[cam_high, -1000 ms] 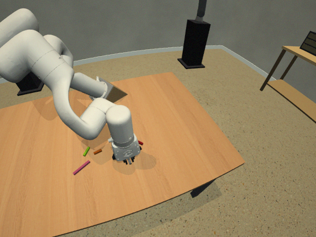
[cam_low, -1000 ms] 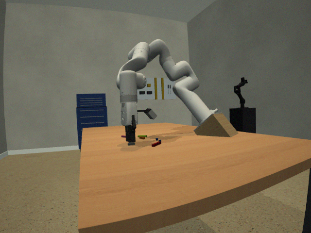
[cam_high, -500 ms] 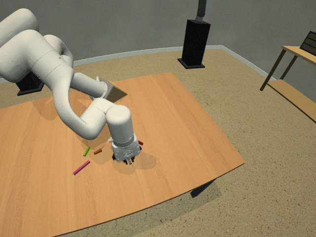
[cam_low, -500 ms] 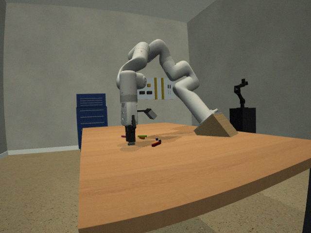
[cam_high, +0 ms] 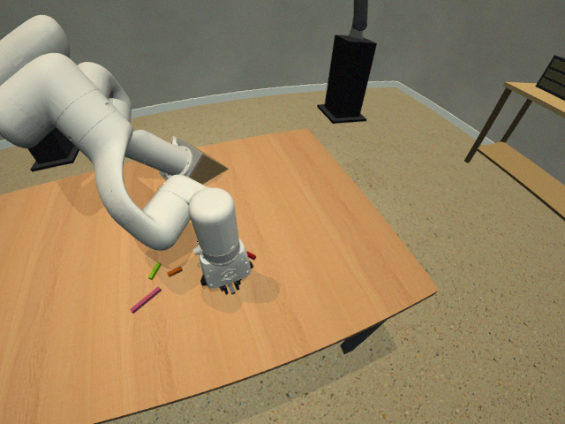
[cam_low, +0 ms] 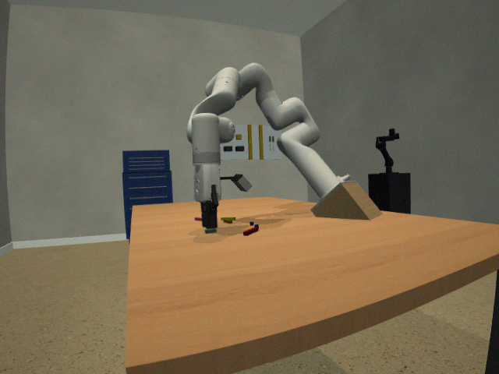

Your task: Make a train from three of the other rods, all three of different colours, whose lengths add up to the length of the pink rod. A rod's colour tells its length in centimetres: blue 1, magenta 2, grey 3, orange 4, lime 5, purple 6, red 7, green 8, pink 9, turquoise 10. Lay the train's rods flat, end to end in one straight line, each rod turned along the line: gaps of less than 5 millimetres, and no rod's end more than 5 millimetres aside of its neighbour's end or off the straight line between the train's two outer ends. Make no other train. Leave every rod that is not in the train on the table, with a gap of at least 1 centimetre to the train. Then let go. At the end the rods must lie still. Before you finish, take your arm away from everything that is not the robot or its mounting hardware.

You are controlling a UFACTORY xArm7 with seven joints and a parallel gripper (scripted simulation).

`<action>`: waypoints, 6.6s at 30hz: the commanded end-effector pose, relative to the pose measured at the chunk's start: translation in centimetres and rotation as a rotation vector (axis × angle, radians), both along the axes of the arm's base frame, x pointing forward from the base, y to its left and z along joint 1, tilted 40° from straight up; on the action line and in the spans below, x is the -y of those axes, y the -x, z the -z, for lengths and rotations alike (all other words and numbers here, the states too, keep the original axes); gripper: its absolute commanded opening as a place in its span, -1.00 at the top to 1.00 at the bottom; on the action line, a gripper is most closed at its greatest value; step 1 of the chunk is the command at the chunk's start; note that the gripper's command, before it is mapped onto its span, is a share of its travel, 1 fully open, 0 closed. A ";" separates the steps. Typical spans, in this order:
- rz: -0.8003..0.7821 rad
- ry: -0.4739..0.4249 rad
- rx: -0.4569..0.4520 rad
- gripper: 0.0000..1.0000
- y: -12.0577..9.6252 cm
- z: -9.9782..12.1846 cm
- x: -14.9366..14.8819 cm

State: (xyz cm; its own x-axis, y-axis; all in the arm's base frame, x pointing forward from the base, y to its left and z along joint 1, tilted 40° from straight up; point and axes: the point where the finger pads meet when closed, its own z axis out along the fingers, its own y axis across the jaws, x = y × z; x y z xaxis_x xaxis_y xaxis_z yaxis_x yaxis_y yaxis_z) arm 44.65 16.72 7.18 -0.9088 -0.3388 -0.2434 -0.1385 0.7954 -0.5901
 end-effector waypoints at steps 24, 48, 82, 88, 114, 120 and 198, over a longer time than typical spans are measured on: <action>-0.003 -0.002 0.001 0.51 -0.1 0.0 -0.3; -0.003 -0.002 0.001 0.51 -0.1 0.0 -0.3; -0.003 -0.002 0.001 0.51 -0.7 1.1 0.4; -0.003 -0.002 0.001 0.51 -0.7 1.1 0.4; -0.003 -0.002 0.001 0.51 -0.7 1.1 0.4; -0.003 -0.002 0.001 0.92 -0.7 1.1 0.4; 0.169 -0.088 0.111 0.92 12.0 -4.0 -1.9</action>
